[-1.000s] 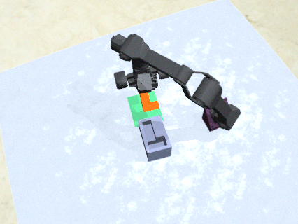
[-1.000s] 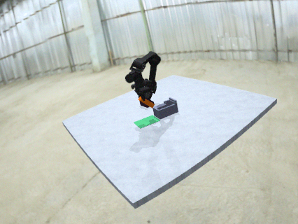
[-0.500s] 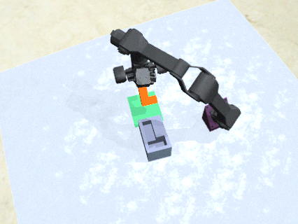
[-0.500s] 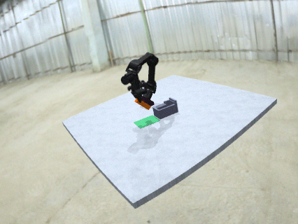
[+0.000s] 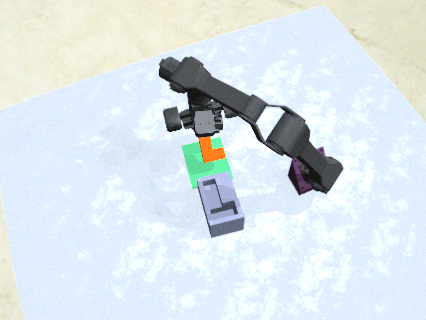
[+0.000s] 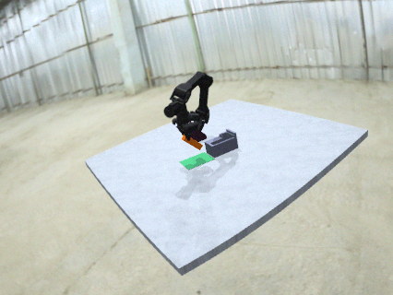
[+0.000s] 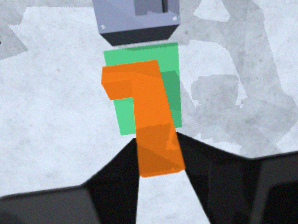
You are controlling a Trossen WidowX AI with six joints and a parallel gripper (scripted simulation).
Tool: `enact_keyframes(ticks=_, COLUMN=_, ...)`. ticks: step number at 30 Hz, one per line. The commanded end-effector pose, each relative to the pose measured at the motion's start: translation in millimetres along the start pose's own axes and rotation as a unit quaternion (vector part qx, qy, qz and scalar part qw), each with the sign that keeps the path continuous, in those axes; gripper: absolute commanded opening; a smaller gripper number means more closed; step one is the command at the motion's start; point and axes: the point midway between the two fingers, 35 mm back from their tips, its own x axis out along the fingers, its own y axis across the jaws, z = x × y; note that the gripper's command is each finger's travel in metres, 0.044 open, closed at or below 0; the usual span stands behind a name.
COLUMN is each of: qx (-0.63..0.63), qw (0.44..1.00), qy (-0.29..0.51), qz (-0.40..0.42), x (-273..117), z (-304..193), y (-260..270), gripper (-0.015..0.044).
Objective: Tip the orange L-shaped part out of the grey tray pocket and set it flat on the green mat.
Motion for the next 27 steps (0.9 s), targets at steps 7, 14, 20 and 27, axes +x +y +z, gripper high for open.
enact_keyframes(ticks=7, qx=0.002, qw=1.000, qy=-0.001, qz=-0.003, x=16, z=1, y=0, gripper=0.0000)
enact_keyframes(ticks=14, qx=0.001, qw=1.000, qy=-0.002, qz=-0.003, x=28, z=1, y=-1, gripper=0.0000)
enact_keyframes(ticks=20, qx=0.001, qw=1.000, qy=-0.002, qz=-0.003, x=38, z=1, y=-1, gripper=0.0000)
enact_keyframes(ticks=27, qx=0.001, qw=1.000, qy=-0.002, qz=-0.003, x=48, z=2, y=-1, gripper=0.0000)
